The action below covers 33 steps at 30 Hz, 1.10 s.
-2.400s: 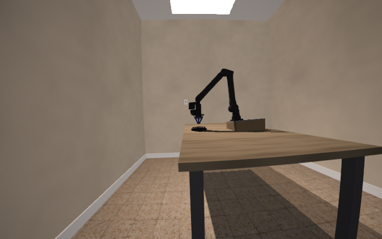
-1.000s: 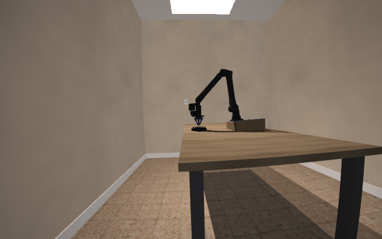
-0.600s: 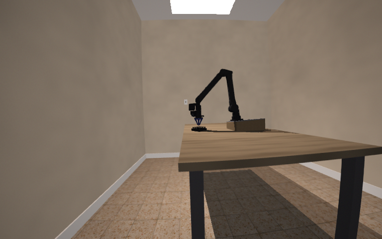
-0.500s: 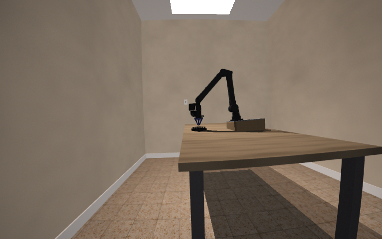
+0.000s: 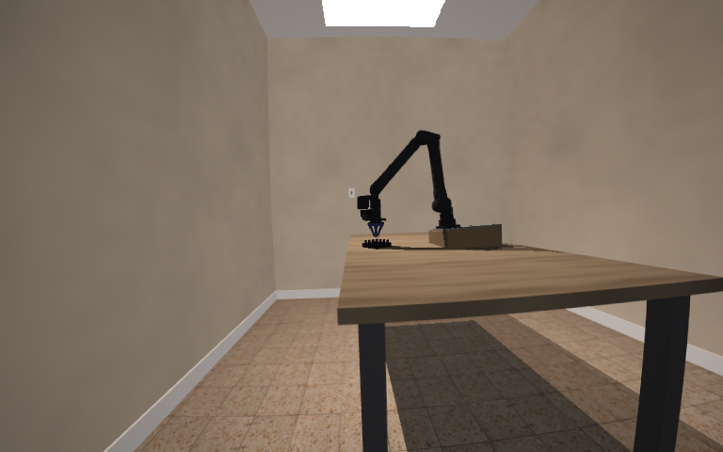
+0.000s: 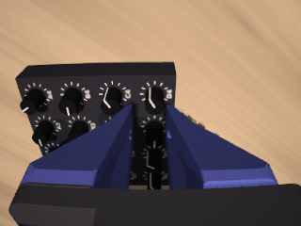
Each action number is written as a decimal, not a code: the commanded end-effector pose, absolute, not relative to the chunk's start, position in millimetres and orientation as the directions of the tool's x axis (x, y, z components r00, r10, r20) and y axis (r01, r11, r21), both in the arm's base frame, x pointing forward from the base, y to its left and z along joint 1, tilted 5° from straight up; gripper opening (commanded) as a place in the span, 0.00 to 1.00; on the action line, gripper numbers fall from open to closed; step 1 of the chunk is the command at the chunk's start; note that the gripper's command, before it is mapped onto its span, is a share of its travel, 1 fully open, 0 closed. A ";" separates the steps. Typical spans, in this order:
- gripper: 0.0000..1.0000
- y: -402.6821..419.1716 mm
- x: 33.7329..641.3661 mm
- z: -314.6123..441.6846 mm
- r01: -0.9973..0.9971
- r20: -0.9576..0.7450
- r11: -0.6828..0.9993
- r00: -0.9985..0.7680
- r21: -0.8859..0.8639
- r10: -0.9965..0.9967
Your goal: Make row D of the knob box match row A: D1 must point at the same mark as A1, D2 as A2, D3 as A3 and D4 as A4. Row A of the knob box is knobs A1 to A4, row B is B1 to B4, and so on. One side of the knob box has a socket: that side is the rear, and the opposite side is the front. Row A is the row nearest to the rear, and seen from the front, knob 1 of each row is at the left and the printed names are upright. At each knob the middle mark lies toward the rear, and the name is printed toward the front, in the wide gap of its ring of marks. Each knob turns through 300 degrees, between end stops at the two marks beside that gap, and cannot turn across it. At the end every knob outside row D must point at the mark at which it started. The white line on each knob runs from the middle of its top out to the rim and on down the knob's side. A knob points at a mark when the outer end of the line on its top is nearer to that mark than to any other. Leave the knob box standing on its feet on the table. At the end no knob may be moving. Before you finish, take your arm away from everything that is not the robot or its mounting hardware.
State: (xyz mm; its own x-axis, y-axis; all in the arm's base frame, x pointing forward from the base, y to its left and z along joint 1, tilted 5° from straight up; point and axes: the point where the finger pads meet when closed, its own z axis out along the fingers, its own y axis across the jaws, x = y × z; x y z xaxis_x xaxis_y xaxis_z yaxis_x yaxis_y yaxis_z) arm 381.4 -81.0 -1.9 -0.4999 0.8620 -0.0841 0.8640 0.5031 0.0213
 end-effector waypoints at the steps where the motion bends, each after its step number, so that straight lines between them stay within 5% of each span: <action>1: 0.19 -83.9 379.8 -8.7 0.864 -0.083 0.504 -0.501 0.018 0.862; 33: 0.19 -74.6 380.5 3.7 0.862 -0.105 0.504 -0.498 0.046 0.861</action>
